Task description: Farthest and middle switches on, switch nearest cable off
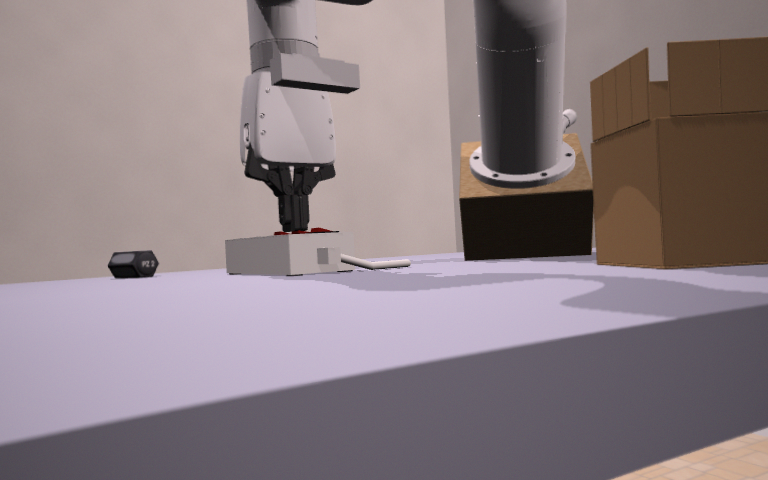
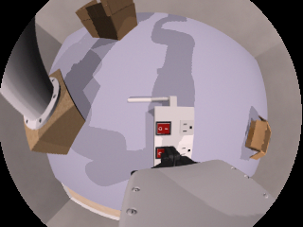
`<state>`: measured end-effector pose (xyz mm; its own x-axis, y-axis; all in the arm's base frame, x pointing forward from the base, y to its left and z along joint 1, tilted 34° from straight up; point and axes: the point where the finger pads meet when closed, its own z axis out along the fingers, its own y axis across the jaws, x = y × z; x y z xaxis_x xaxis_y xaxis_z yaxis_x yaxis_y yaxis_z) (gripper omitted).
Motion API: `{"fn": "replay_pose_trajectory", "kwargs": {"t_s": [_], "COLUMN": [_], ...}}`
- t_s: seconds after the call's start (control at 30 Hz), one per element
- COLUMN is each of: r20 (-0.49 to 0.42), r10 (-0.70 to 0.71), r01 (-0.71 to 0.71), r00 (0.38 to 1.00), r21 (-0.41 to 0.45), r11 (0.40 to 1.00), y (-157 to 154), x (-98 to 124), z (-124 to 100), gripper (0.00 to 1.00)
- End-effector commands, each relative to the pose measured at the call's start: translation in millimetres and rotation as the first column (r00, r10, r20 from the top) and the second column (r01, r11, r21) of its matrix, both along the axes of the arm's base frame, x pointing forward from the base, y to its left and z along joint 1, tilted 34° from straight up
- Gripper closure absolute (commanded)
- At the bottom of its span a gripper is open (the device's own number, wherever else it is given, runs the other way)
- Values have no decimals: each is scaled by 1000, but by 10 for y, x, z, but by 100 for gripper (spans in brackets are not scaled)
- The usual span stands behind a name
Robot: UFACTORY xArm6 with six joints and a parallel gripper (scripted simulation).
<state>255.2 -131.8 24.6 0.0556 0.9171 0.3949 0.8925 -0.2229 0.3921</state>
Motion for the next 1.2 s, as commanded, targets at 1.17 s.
{"fn": "replay_pose_trajectory", "kwargs": {"t_s": [1.17], "r20": [1], "r10": [-1], "r01": [1], "r00": [1000], "r21": [-1], "r11": [1000], "y": [-4], "x": [6], "z": [-5], "gripper": [100]}}
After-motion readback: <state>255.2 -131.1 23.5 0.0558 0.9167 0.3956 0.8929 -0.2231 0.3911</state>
